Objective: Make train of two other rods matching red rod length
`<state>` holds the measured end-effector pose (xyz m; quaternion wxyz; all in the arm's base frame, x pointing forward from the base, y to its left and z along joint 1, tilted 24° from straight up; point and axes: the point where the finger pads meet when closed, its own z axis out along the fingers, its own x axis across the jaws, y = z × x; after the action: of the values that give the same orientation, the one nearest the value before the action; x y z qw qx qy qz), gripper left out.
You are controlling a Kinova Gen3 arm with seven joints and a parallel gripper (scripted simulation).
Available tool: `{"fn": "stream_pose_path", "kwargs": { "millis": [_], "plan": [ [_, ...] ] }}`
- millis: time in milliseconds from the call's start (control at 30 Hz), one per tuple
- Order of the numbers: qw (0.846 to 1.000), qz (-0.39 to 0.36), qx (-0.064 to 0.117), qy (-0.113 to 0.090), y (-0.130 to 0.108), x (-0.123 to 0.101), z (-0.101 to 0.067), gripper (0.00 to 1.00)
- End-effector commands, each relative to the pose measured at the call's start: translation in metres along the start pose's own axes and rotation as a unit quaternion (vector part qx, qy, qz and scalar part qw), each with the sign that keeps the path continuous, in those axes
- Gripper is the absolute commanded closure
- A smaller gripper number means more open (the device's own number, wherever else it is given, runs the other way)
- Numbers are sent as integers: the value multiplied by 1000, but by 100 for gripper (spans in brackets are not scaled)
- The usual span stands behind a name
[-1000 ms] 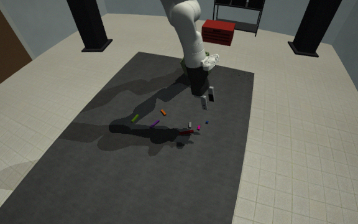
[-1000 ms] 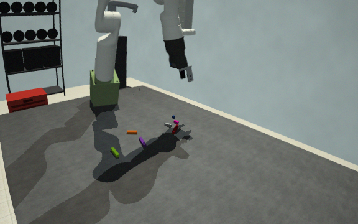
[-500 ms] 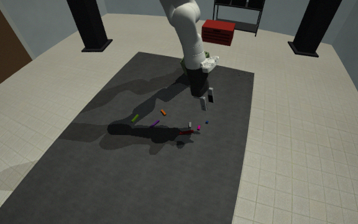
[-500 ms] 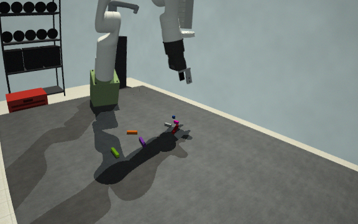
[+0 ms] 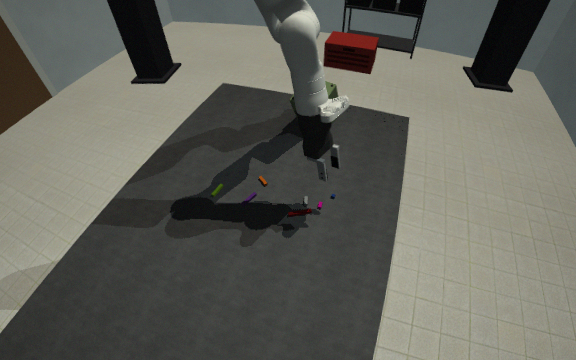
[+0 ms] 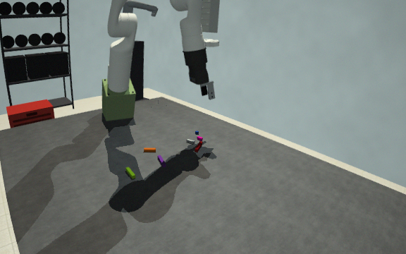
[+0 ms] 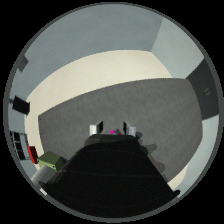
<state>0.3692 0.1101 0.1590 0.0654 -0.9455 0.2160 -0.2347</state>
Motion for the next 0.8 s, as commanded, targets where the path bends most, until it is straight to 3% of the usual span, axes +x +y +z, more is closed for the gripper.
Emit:
{"fn": "stream_pose_path", "kwargs": {
  "millis": [0,767],
  "plan": [
    [1000,-3,1,-4,-2,-4,1,0],
    [999,39,-18,-2,18,-3,18,0]
  ]
}}
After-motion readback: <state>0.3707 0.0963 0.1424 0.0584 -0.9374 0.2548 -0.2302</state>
